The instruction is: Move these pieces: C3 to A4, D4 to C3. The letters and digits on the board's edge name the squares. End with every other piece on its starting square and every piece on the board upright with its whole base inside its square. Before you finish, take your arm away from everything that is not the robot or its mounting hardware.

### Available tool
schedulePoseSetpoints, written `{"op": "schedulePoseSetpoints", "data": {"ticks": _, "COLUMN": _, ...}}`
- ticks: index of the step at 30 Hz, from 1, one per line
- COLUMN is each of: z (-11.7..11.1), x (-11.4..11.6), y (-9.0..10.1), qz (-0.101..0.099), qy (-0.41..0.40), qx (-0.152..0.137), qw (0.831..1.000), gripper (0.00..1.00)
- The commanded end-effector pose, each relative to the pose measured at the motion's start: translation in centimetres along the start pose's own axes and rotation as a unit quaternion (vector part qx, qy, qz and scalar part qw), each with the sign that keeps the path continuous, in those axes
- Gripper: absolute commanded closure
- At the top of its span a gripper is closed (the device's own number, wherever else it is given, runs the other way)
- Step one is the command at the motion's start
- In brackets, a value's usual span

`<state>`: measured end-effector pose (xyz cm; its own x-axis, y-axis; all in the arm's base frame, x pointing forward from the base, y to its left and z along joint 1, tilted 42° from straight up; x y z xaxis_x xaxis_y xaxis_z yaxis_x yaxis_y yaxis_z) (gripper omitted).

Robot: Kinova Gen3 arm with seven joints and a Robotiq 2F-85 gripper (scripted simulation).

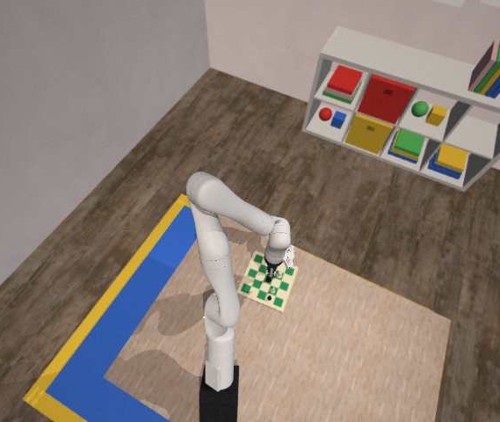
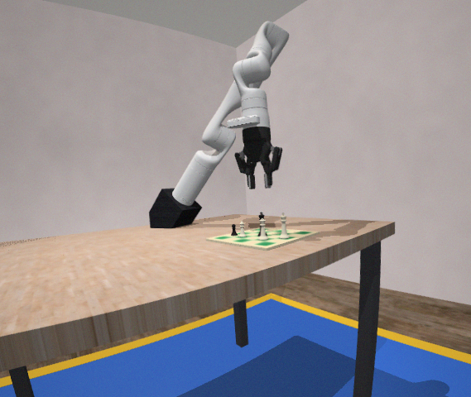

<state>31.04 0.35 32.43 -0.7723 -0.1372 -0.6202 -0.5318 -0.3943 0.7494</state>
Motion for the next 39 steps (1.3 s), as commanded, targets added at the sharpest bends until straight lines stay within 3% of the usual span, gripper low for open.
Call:
{"op": "schedulePoseSetpoints", "data": {"ticks": 1, "z": -0.02, "x": -0.03, "y": 0.03, "qz": -0.001, "qy": 0.0, "qx": 0.0, "qw": 1.0, "gripper": 0.59}}
{"op": "schedulePoseSetpoints", "data": {"ticks": 39, "z": -0.02, "x": -0.03, "y": -0.59, "qz": -0.001, "qy": 0.0, "qx": 0.0, "qw": 1.0, "gripper": 0.59}}
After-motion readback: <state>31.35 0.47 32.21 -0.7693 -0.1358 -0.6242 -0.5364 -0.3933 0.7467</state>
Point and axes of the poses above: the point where the finger pads meet when closed, its own y axis back along the fingers, its own x axis across the jaws, z = x × y, the point moved 4 cm from there along y, back along the fingers, and after that the axes turned 12 degrees about -y, right-handed, at the moved point
